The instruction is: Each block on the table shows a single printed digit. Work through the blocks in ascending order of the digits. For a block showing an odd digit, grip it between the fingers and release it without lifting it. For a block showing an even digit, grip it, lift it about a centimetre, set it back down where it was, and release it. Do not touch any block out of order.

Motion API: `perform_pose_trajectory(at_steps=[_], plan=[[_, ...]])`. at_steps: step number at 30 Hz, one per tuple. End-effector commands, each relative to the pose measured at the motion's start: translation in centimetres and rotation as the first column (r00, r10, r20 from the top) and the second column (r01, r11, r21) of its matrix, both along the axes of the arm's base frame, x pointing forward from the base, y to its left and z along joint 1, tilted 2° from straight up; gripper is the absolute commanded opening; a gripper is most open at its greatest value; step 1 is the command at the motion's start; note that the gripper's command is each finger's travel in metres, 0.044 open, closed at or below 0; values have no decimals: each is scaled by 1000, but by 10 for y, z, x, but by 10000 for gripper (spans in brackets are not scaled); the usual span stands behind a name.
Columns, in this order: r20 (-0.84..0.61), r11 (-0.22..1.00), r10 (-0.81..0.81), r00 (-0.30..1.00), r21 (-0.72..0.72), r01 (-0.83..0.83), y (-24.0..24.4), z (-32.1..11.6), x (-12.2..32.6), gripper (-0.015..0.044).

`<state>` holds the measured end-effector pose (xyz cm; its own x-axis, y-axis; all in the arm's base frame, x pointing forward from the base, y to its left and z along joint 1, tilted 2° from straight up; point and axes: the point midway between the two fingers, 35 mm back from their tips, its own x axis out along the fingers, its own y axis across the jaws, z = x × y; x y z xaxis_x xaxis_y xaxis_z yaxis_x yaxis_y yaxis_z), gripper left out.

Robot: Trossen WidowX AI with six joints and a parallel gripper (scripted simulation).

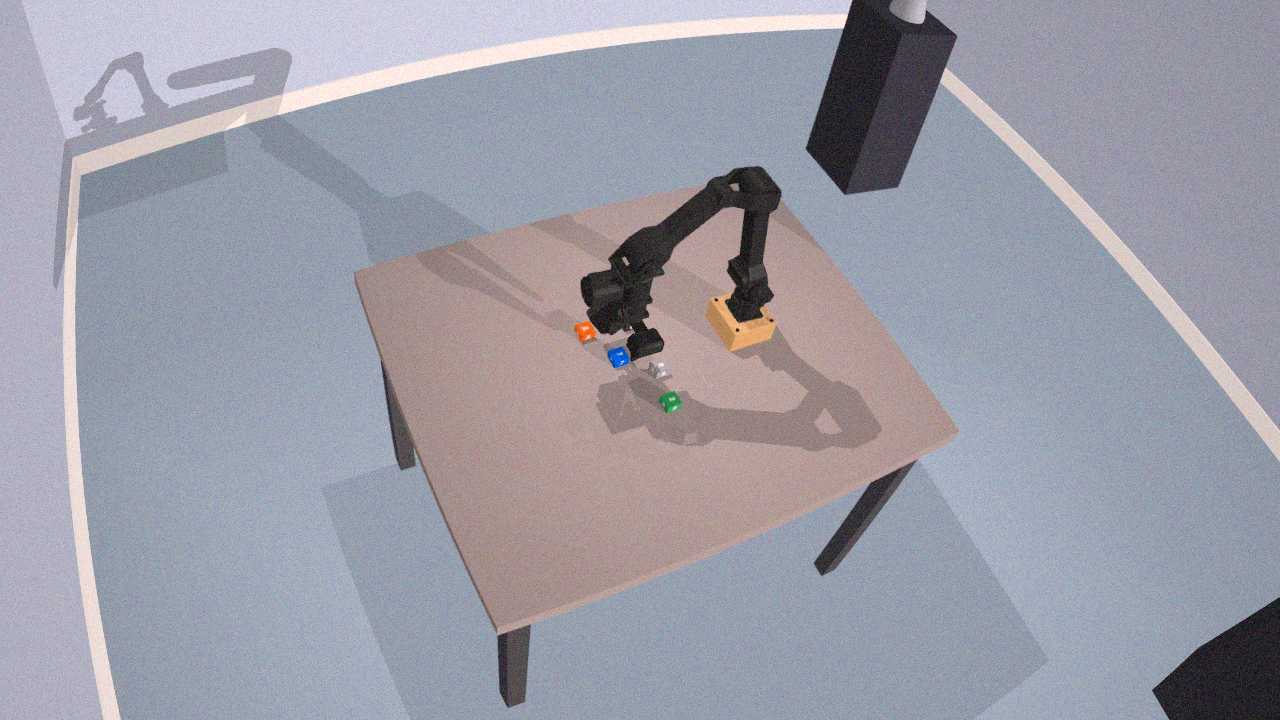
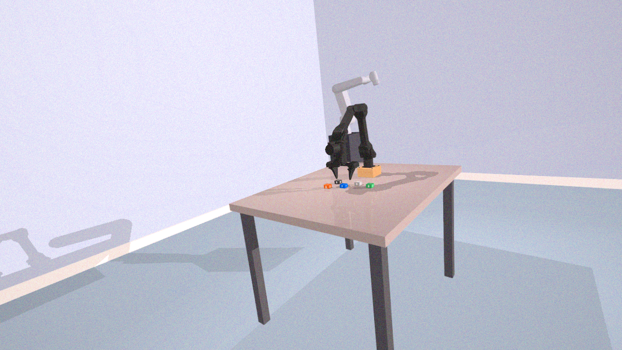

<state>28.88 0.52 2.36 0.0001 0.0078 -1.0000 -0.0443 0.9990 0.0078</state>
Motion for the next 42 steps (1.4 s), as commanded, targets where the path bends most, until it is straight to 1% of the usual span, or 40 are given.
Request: perform_pose_trajectory(at_steps=[1,22,32,33,42], plan=[[-2,1000,5,1000,0,-5,0,-6,-1,400],[-2,1000,5,1000,0,-5,0,-37,-1,400],[-2,1000,5,1000,0,-5,0,-37,-1,138],[-2,1000,5,1000,0,-5,0,-37,-1,120],[-2,1000,5,1000,0,-5,0,-37,-1,120]])
